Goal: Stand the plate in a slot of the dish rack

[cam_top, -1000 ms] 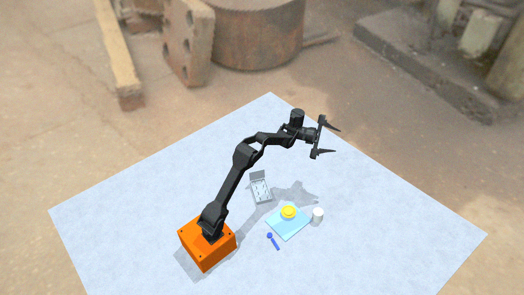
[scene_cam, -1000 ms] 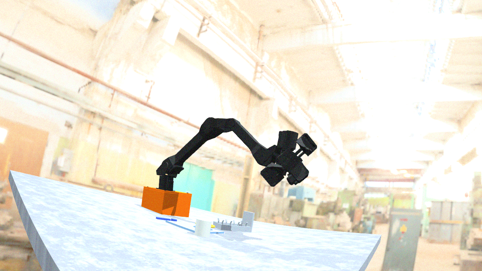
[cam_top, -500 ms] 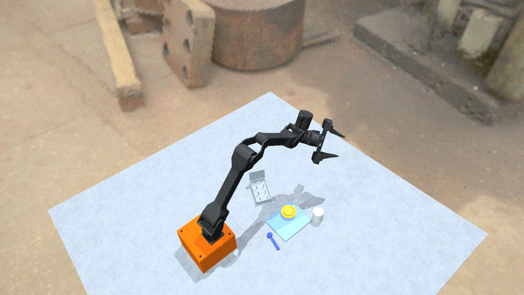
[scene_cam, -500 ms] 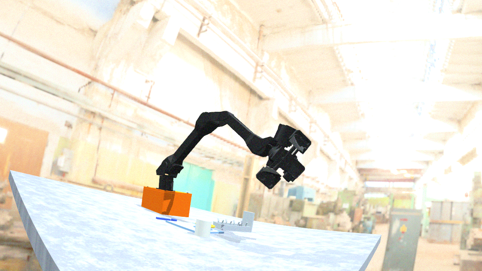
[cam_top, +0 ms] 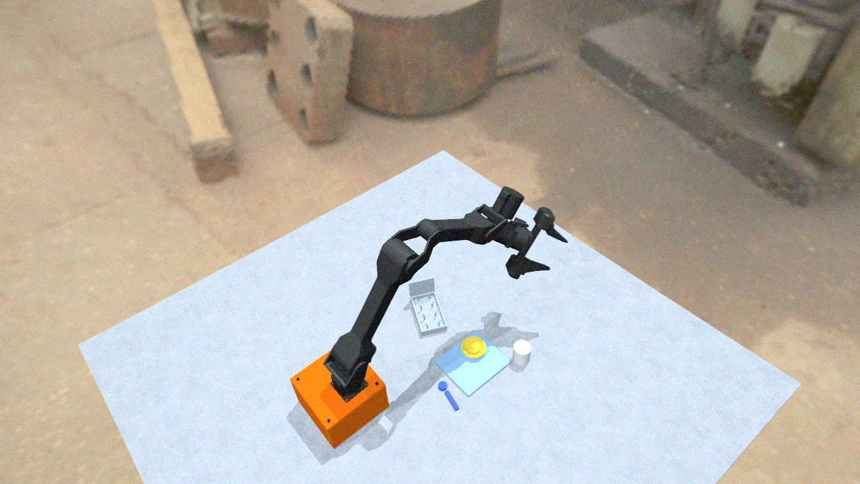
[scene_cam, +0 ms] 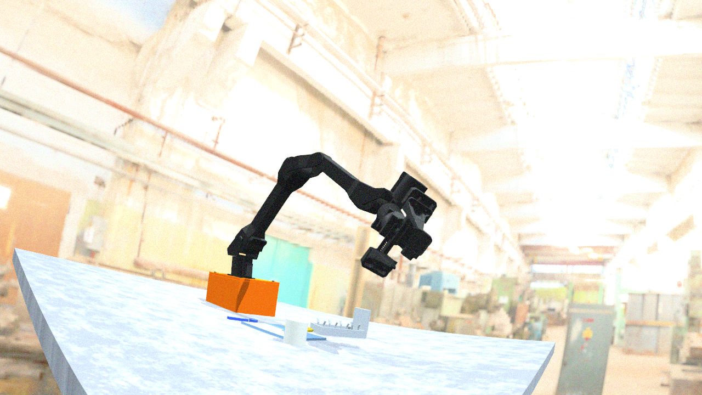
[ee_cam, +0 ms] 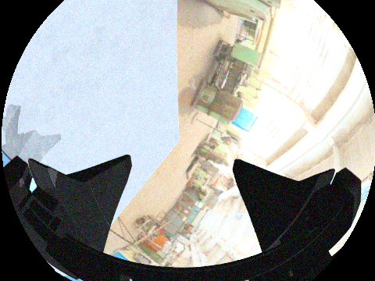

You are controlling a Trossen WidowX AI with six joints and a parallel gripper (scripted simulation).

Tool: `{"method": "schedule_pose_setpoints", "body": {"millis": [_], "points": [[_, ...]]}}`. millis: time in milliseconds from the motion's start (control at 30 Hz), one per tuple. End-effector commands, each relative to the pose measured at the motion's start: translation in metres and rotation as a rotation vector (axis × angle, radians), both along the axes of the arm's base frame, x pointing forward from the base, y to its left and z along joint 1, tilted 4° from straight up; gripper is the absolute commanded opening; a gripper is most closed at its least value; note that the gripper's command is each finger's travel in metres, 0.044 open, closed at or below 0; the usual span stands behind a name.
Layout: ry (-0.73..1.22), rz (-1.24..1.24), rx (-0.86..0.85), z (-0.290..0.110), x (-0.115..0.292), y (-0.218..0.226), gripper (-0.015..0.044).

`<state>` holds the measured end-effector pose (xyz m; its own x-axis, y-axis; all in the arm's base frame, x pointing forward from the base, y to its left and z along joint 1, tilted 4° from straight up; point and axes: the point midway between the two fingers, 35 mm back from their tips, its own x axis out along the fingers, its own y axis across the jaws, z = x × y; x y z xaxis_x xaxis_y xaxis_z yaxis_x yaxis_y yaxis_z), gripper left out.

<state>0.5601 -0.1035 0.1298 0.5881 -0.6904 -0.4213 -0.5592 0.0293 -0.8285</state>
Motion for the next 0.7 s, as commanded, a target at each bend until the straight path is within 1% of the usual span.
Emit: {"method": "schedule_pose_setpoints", "body": {"millis": [0, 333, 667], "points": [[-0.007, -0.015, 0.08, 0.001, -0.008, -0.003, 0.04], [0.014, -0.099, 0.307, -0.012, -0.038, -0.01, 0.04], [0.043, -0.239, 0.536, -0.023, -0.076, -0.012, 0.04]]}}
